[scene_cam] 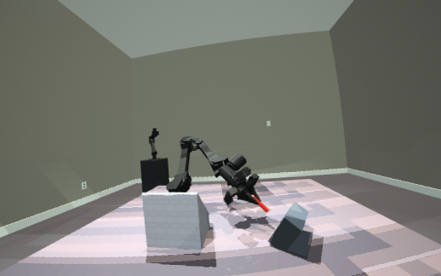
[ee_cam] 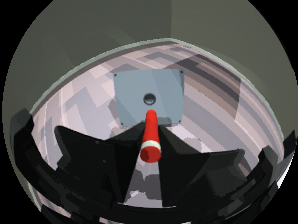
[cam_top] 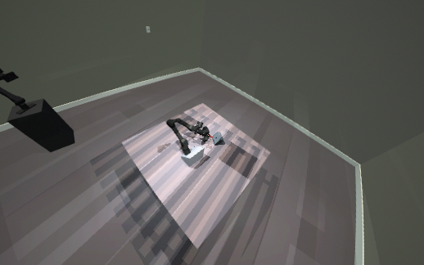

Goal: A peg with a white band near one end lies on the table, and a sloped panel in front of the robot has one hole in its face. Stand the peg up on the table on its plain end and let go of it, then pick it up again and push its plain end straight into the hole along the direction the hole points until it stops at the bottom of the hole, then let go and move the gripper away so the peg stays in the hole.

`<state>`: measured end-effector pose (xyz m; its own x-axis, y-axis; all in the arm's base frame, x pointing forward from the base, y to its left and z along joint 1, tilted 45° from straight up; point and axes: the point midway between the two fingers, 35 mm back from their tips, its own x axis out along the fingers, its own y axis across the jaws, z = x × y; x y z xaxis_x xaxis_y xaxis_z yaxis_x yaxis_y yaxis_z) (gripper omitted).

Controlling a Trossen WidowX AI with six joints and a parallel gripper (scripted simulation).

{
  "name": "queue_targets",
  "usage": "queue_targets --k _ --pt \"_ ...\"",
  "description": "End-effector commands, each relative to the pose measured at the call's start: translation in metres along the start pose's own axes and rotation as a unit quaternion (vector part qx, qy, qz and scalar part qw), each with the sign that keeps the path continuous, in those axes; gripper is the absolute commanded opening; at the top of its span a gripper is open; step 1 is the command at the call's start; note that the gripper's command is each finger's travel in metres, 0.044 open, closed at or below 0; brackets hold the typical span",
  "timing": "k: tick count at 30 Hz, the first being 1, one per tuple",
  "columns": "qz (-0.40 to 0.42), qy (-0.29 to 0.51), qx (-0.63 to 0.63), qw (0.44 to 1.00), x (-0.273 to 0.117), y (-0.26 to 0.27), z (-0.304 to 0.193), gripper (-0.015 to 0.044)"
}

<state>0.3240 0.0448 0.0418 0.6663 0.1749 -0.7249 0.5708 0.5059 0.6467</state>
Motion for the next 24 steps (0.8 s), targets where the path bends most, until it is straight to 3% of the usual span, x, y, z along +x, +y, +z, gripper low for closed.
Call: queue_targets --k 1,24 --pt "0.002 -0.007 0.005 1.000 0.004 0.000 0.001 0.0000" --pt "0.019 -0.030 0.013 0.999 0.021 0.001 0.004 0.0000"
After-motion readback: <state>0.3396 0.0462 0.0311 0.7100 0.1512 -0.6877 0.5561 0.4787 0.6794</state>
